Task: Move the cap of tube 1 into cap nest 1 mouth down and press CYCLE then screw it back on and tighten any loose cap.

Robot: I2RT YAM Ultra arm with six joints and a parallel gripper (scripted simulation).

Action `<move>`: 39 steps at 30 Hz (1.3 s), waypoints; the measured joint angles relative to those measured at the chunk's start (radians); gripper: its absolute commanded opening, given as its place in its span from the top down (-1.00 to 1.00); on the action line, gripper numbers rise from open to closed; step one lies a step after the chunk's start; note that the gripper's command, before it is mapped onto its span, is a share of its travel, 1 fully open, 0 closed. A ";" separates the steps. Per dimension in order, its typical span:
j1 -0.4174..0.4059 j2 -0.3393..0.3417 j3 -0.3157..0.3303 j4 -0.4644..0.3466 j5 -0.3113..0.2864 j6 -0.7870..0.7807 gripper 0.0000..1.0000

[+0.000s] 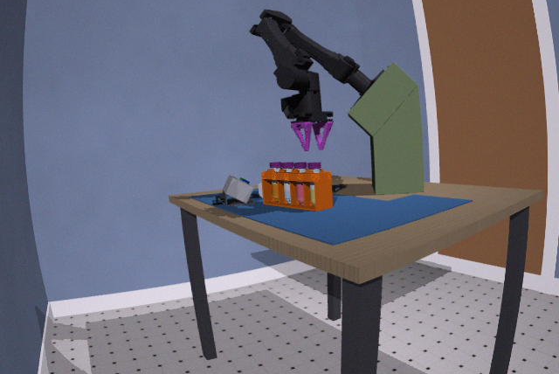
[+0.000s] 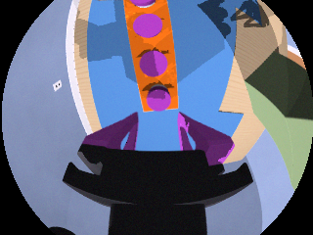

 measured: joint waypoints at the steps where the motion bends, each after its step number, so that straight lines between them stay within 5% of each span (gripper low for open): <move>1: 0.000 0.000 0.000 -0.001 0.001 0.004 0.02; 16: -0.069 0.092 0.004 0.114 -0.010 -0.047 0.02; 39: -0.080 0.114 0.013 0.151 -0.015 -0.073 0.02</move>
